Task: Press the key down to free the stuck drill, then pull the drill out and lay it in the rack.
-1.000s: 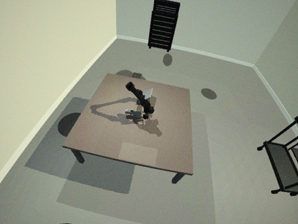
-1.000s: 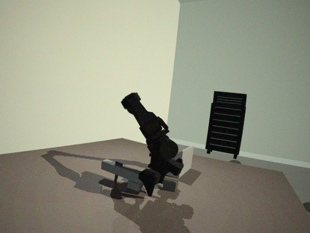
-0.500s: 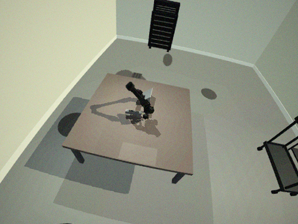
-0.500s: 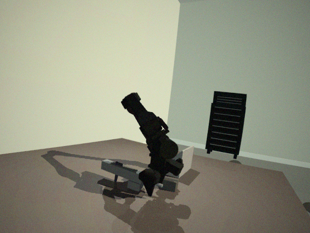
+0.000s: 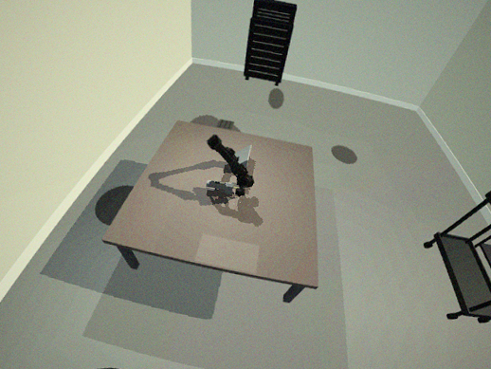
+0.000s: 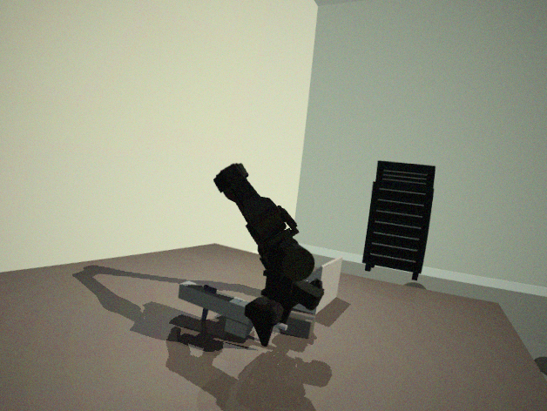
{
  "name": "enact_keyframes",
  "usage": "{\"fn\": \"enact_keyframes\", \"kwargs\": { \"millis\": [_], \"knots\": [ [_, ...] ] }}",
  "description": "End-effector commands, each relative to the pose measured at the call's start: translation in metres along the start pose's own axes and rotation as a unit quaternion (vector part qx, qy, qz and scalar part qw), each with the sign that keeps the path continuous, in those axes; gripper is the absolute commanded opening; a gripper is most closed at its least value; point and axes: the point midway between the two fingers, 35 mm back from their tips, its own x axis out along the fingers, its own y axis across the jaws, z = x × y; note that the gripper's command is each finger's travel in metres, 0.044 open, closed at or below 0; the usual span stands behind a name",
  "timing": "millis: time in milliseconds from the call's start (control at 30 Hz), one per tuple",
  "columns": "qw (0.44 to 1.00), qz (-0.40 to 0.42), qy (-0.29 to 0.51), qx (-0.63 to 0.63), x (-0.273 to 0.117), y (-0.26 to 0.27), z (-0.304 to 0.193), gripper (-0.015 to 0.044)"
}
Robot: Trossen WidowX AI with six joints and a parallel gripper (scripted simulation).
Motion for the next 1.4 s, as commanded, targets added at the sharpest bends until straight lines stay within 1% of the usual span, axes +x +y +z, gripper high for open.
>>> {"fn": "enact_keyframes", "kwargs": {
  "millis": [0,467,1000,1100,1367],
  "knots": [
    [1.000,0.003,0.003,-0.003,0.0023,0.0009,-0.0023,0.0440],
    [1.000,0.003,0.003,-0.003,0.0023,0.0009,-0.0023,0.0440],
    [1.000,0.000,0.000,0.000,0.0000,0.0000,0.0000,0.0020],
    [1.000,0.000,0.000,0.000,0.0000,0.0000,0.0000,0.0000],
    [1.000,0.003,0.003,-0.003,-0.0016,0.0013,0.0001,0.0000]
  ]
}}
